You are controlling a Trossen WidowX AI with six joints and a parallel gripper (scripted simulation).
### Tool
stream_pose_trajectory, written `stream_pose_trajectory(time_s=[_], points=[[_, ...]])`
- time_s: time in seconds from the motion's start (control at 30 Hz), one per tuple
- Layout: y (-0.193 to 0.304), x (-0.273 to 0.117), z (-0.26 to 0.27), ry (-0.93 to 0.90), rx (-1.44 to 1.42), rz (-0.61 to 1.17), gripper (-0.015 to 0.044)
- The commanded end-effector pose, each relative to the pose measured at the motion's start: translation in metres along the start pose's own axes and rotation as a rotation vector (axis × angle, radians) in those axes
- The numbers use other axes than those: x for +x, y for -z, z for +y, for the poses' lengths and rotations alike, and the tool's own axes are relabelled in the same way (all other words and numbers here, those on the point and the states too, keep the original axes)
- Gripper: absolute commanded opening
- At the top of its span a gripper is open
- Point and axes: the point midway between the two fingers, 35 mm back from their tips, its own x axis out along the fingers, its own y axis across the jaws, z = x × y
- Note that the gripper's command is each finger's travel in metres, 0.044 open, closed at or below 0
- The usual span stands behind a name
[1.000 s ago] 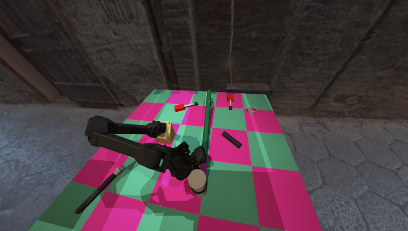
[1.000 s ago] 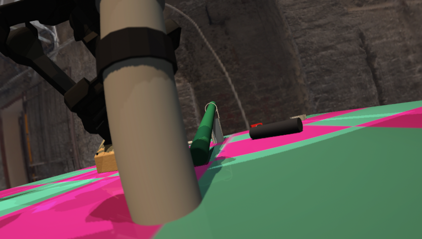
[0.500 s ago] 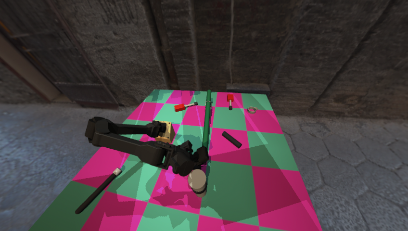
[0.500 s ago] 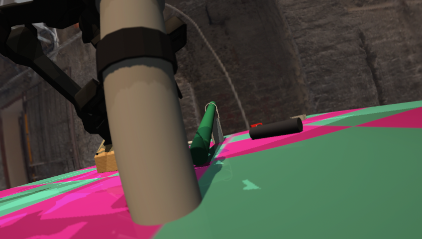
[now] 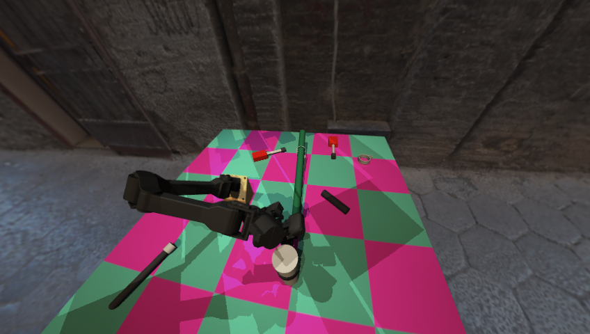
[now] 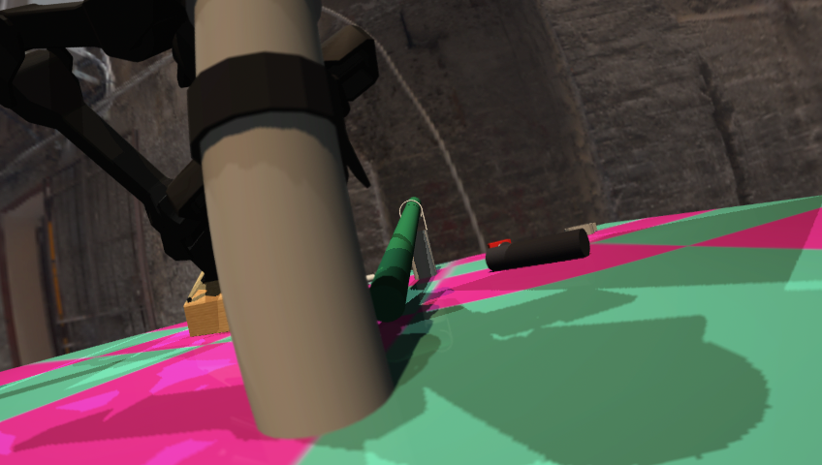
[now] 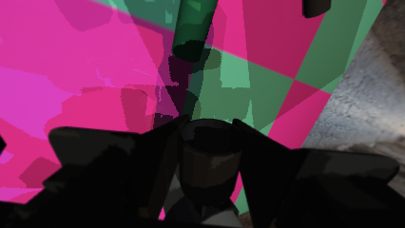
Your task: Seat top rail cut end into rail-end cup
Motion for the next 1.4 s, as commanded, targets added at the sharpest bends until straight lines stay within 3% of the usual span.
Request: stream_pose_trajectory(time_s=[0.0,1.37], points=[[-0.001,0.003,-0.002,-0.003,0.017,0.009,0.0000],[0.000,0.008,-0.013,-0.002,0.141,0.076,0.0000]])
